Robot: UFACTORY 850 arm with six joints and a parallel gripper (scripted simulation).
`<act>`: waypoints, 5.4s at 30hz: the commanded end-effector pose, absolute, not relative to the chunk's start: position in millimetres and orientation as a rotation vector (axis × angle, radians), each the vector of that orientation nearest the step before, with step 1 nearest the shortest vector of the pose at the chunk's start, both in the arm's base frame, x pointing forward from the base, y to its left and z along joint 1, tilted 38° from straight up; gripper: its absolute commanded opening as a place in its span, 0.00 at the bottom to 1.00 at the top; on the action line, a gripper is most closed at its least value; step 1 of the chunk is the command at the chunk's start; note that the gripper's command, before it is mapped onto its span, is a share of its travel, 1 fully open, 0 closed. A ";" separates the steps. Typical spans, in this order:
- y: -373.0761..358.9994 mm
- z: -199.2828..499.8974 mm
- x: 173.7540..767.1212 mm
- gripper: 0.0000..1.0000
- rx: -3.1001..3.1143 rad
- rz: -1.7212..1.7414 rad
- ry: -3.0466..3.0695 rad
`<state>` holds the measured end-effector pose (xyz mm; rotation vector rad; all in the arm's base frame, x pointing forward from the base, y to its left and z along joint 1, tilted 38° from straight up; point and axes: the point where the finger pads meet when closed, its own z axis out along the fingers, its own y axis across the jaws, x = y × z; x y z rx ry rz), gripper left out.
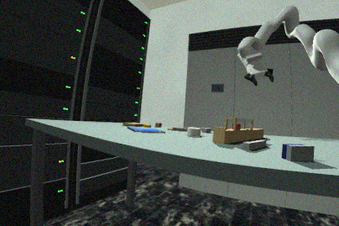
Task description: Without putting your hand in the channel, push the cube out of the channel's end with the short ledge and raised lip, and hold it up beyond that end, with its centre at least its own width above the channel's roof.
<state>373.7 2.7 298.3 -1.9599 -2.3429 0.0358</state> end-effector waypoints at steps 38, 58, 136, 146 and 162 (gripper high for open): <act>51.1 205.9 439.2 0.00 -0.770 0.526 -2.958; 161.6 77.1 487.5 0.00 0.683 0.867 -2.910; 252.0 -26.1 479.0 0.00 2.542 0.709 -0.725; 251.8 -26.3 479.0 0.00 2.579 0.553 -0.044; 251.7 -26.4 479.0 0.00 2.390 0.302 0.816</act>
